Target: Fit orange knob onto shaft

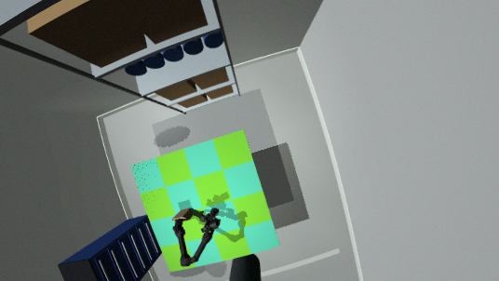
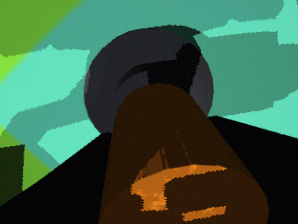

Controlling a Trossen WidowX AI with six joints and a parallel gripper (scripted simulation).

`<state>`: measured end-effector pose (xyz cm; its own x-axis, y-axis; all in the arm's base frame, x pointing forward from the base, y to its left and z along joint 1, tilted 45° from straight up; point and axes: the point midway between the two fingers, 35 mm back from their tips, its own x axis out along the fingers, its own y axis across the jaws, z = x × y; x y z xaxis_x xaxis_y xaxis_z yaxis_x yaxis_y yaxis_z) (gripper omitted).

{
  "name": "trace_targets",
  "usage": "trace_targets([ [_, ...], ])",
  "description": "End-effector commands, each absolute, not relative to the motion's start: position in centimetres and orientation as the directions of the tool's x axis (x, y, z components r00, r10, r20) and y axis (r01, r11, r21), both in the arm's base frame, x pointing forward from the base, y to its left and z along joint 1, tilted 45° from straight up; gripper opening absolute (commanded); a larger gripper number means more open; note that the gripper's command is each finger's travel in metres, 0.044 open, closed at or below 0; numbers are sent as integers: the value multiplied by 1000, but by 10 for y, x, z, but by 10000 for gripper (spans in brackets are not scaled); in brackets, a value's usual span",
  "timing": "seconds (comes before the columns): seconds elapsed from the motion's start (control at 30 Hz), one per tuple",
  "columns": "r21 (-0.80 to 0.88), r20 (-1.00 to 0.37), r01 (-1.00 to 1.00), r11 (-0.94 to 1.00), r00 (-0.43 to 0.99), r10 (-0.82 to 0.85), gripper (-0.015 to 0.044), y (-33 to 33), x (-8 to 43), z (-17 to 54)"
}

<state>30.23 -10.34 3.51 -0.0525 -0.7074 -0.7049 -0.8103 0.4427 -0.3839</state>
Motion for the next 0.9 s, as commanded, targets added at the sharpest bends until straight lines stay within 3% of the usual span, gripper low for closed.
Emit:
trace_targets([
  [0.0,-394,-703,-804,447,-50,-709,0,-103,303,35],
  [0.87,-385,-703,-812,438,-50,-709,0,-106,302,33],
])
